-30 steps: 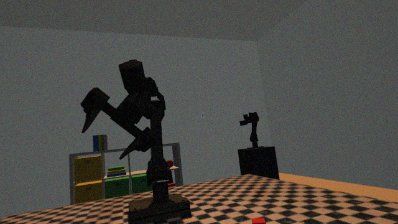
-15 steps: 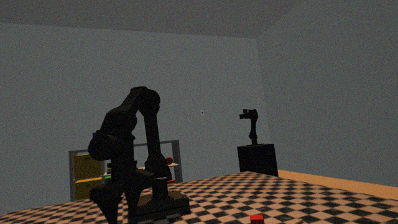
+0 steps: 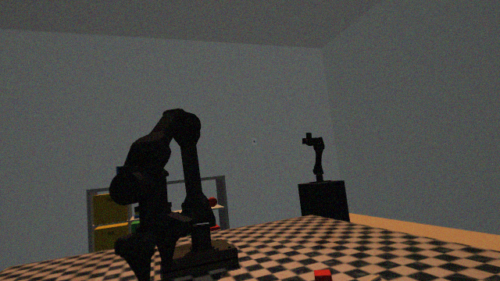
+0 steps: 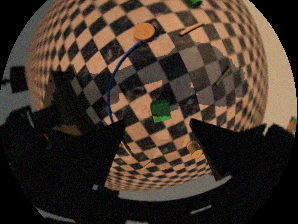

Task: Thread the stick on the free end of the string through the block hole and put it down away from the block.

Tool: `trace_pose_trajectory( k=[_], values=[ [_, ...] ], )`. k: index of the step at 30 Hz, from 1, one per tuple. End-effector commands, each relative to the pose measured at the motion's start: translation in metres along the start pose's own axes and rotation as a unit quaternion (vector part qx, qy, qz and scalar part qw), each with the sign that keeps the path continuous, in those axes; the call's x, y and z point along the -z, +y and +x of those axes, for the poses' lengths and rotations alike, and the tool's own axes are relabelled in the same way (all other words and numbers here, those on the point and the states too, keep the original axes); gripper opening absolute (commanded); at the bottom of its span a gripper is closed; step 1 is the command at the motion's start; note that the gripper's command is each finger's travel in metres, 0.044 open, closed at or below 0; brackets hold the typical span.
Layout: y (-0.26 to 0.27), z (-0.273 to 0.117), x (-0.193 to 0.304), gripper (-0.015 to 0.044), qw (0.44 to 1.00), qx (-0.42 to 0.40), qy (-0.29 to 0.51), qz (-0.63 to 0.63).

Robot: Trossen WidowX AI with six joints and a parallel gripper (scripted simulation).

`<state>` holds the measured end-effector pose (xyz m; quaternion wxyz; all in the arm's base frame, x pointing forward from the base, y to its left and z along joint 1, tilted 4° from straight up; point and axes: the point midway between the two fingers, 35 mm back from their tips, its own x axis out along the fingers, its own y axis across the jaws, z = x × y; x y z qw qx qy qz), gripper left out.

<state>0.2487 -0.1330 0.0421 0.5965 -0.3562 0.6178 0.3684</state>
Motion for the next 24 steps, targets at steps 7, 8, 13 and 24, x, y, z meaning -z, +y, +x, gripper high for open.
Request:
trace_pose_trajectory(
  k=[7, 8, 13, 24],
  values=[
    [-0.0001, -0.0001, 0.0001, 0.0242, 1.0, -0.001, -0.002, -0.001],
    [-0.0001, -0.0001, 0.0001, 0.0242, 1.0, -0.001, -0.002, -0.001],
    [-0.0004, 0.0, 0.0003, 0.0242, 1.0, 0.0, 0.0, 0.0],
    [-0.0004, 0.0, 0.0003, 0.0059, 1.0, 0.0, 0.0, 0.0]
  ],
)
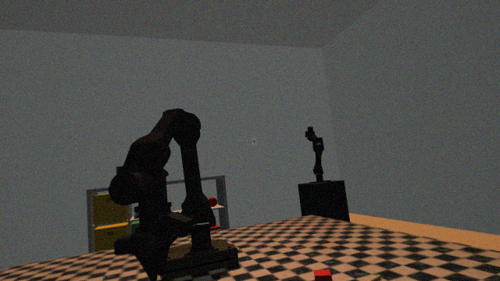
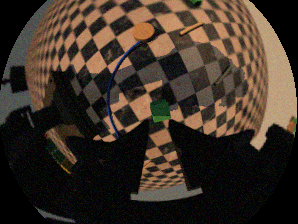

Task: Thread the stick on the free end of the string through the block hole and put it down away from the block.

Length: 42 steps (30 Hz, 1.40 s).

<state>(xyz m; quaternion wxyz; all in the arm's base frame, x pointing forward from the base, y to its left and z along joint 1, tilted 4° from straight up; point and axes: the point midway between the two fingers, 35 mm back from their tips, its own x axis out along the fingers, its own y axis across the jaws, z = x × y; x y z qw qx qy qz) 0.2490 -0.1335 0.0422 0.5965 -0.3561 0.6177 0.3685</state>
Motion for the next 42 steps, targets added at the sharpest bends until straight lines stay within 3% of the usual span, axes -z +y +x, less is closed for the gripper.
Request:
trace_pose_trajectory(
  k=[1, 3, 21, 30, 32, 41, 42],
  values=[
    [0.0, 0.0, 0.0, 0.0032, 1.0, 0.0, 0.0, 0.0],
    [0.0, 0.0, 0.0, 0.0, 1.0, 0.0, 0.0, 0.0],
    [0.0, 0.0, 0.0, 0.0, 1.0, 0.0, 0.0, 0.0],
    [0.0, 0.0, 0.0, 0.0236, 1.0, 0.0, 0.0, 0.0],
    [0.0, 0.0, 0.0, 0.0242, 1.0, 0.0, 0.0, 0.0],
    [0.0, 0.0, 0.0, 0.0006, 1.0, 0.0, 0.0, 0.0],
    [0.0, 0.0, 0.0, 0.0, 1.0, 0.0, 0.0, 0.0]
  ],
)
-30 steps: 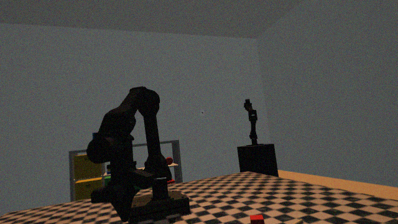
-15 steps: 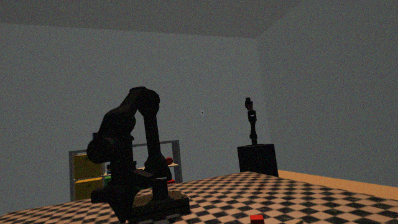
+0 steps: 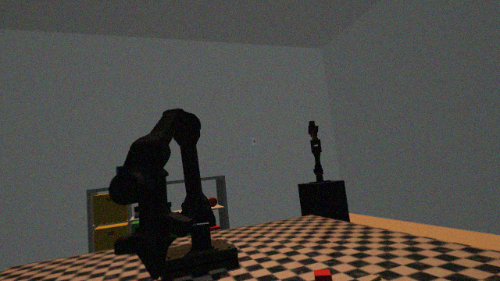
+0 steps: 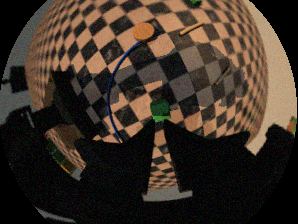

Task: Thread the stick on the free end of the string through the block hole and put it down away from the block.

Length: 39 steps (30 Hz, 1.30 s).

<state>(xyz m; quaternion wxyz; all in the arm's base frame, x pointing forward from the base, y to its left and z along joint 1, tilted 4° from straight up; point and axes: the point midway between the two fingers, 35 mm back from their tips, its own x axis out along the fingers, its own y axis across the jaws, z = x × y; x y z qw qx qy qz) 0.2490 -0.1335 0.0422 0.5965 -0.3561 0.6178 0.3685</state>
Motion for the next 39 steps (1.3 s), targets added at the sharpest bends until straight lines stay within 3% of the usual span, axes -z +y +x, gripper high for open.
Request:
trace_pose_trajectory(
  k=[1, 14, 16, 21, 26, 31, 34, 39],
  values=[
    [0.0, 0.0, 0.0, 0.0, 1.0, 0.0, 0.0, 0.0],
    [0.0, 0.0, 0.0, 0.0, 1.0, 0.0, 0.0, 0.0],
    [0.002, 0.0, 0.003, 0.0053, 0.999, 0.0, 0.0, 0.037],
    [0.016, -0.002, 0.025, 0.0184, 0.952, 0.0, 0.001, 0.306],
    [0.033, -0.002, 0.046, 0.0315, 0.827, 0.0, 0.002, 0.562],
    [0.052, -0.002, 0.064, 0.044, 0.636, 0.0, 0.003, 0.772],
    [0.063, -0.002, 0.073, 0.044, 0.509, 0.0, 0.004, 0.86],
    [0.075, -0.001, 0.081, 0.044, 0.363, 0.001, 0.005, 0.932]
  ],
)
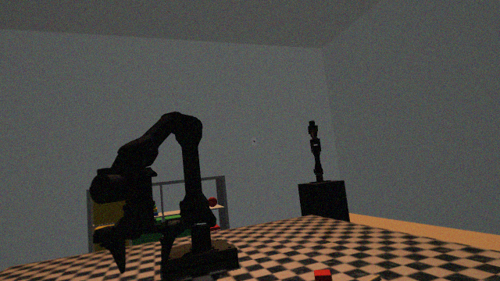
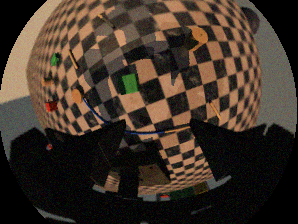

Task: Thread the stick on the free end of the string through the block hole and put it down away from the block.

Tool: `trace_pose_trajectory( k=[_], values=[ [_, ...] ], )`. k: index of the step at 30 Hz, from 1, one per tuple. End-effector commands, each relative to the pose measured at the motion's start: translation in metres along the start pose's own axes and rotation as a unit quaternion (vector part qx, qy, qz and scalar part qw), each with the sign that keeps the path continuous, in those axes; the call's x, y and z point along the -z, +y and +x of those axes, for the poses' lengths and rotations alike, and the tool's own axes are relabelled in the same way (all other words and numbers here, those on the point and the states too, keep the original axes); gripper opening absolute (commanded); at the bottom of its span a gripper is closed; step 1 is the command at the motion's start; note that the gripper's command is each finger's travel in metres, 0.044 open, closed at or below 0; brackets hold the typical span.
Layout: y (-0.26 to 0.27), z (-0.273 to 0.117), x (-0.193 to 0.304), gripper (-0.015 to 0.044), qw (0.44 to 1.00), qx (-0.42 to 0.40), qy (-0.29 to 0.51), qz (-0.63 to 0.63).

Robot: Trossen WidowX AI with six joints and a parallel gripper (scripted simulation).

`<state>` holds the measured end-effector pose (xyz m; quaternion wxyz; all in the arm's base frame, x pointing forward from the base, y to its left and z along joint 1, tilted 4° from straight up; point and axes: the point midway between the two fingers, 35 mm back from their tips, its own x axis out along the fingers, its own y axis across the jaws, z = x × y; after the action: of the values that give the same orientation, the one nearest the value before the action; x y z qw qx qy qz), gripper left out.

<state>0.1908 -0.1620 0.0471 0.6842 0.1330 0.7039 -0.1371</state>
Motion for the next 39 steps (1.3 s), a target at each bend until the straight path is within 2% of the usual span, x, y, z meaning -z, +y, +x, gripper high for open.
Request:
trace_pose_trajectory(
  k=[1, 6, 8, 26, 38, 39],
  values=[
    [-0.025, 0.001, 0.043, 0.044, 0.877, 0.007, 0.005, 0.481],
    [-0.03, 0.002, 0.054, 0.044, 0.789, 0.008, 0.004, 0.614],
    [-0.031, 0.002, 0.055, 0.044, 0.771, 0.008, 0.004, 0.637],
    [-0.031, 0.002, 0.055, 0.044, 0.771, 0.008, 0.004, 0.637],
    [-0.031, 0.002, 0.055, 0.0125, 0.771, 0.008, 0.004, 0.637],
    [-0.031, 0.002, 0.055, 0.012, 0.771, 0.008, 0.004, 0.637]
  ],
)
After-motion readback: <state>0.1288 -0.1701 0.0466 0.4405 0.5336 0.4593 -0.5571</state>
